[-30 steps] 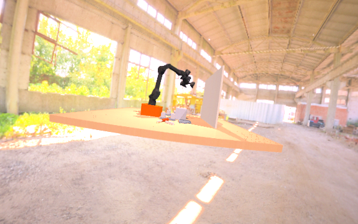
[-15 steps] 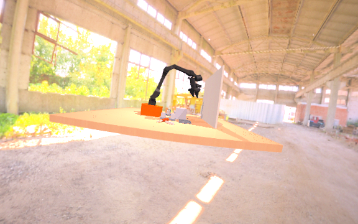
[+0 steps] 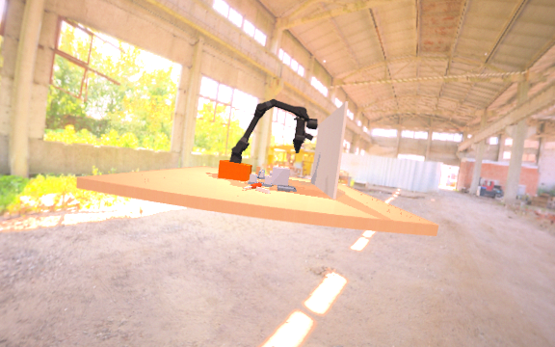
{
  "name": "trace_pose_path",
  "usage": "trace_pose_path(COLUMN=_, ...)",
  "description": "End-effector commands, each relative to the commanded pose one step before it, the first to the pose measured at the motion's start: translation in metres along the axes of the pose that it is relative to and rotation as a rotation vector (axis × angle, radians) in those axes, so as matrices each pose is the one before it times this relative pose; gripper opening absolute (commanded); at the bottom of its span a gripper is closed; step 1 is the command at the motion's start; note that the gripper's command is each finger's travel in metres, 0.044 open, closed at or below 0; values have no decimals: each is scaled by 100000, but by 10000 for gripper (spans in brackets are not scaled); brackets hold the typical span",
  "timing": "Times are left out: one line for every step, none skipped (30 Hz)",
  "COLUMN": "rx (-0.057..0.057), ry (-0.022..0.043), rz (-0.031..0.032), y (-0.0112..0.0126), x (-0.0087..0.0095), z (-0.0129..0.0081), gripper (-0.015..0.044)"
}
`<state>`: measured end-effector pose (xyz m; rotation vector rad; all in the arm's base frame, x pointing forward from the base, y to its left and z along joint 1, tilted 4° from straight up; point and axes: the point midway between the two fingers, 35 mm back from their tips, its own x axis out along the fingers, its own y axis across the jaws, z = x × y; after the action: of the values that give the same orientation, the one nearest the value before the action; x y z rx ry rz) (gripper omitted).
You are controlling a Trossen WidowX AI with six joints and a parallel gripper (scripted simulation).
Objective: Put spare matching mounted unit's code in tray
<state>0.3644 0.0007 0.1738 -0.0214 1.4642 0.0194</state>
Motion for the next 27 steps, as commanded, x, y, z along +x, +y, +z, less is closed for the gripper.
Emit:
trace_pose_path(rx=643, ry=65, rz=-375, y=-50, x=-117, z=20, gripper=440)
trace_pose_path(rx=0, ry=0, rz=0, y=0, x=0, z=0, gripper=440)
trace_pose_path(rx=0, ry=0, rz=0, y=0, x=0, z=0, gripper=440)
trace_pose_path(rx=0, ry=0, rz=0, y=0, x=0, z=0, gripper=440)
trace_pose_path(rx=0, ry=0, rz=0, y=0, x=0, z=0, gripper=440)
trace_pose_path(rx=0, ry=0, rz=0, y=0, x=0, z=0, gripper=440)
trace_pose_path(rx=0, ry=0, rz=0, y=0, x=0, z=0, gripper=440)
trace_pose_path(rx=0, ry=0, rz=0, y=0, x=0, z=0, gripper=440)
trace_pose_path(rx=0, ry=0, rz=0, y=0, x=0, z=0, gripper=440)
trace_pose_path(rx=-1775, ry=23, rz=32, y=275, x=69, z=-77, gripper=440)
trace_pose_path(rx=-5326, ry=66, rz=96, y=823, x=207, z=-231, gripper=440)
trace_pose_path(rx=-8878, ry=97, rz=160, y=1370, x=347, z=-363, gripper=440)
trace_pose_path(rx=-11040, ry=98, rz=197, y=1704, x=437, z=-390, gripper=440)
trace_pose_path(rx=-11065, ry=75, rz=192, y=1709, x=444, z=-302, gripper=440)
trace_pose_path(rx=-11066, ry=53, rz=185, y=1705, x=450, z=-215, gripper=440)
trace_pose_path(rx=-11068, ry=31, rz=176, y=1696, x=456, z=-129, gripper=440)
trace_pose_path(rx=-11069, ry=12, rz=165, y=1682, x=462, z=-46, gripper=440)
trace_pose_path(rx=-11070, ry=-7, rz=152, y=1663, x=468, z=36, gripper=440)
trace_pose_path(rx=-11071, ry=-23, rz=137, y=1641, x=473, z=115, gripper=440)
trace_pose_path(rx=-11050, ry=-38, rz=120, y=1611, x=478, z=191, gripper=440)
trace_pose_path(rx=-11076, ry=-51, rz=103, y=1584, x=484, z=265, gripper=440)
trace_pose_path(rx=-11077, ry=-61, rz=84, y=1549, x=489, z=335, gripper=440)
trace_pose_path(rx=-11055, ry=-70, rz=64, y=1508, x=493, z=401, gripper=440)
trace_pose_path(rx=-8894, ry=-61, rz=36, y=1180, x=401, z=381, gripper=440)
trace_pose_path(rx=-5336, ry=-38, rz=15, y=690, x=242, z=259, gripper=440)
trace_pose_path(rx=-1779, ry=-13, rz=4, y=226, x=81, z=93, gripper=440)
trace_pose_path(rx=0, ry=0, rz=0, y=0, x=0, z=0, gripper=440)
